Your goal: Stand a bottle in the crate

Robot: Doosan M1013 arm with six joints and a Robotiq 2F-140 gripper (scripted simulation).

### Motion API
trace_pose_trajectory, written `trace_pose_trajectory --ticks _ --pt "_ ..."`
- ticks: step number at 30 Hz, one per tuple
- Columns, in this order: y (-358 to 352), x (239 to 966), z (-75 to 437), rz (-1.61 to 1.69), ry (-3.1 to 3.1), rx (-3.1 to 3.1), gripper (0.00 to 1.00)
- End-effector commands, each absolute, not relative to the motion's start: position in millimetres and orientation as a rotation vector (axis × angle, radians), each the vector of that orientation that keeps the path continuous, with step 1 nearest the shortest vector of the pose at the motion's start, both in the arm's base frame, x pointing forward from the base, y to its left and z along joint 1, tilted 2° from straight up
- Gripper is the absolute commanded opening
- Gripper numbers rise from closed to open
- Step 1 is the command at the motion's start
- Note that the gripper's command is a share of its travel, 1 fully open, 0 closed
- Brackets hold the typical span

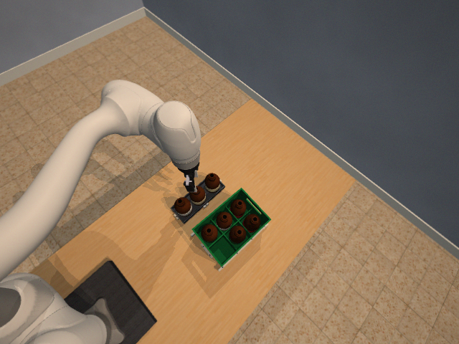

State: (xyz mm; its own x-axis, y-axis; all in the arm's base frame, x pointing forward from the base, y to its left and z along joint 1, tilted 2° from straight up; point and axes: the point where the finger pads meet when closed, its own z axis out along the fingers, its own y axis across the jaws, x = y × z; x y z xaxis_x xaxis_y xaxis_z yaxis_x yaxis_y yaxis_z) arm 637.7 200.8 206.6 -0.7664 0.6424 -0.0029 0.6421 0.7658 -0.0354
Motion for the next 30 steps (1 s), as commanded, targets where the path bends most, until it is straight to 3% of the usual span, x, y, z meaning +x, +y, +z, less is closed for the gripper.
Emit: trace_pose_trajectory --ticks 1,30 --pt "201 638 207 0.053 -2.943 -1.070 0.38" --pt "200 637 185 0.053 -2.943 -1.070 0.38"
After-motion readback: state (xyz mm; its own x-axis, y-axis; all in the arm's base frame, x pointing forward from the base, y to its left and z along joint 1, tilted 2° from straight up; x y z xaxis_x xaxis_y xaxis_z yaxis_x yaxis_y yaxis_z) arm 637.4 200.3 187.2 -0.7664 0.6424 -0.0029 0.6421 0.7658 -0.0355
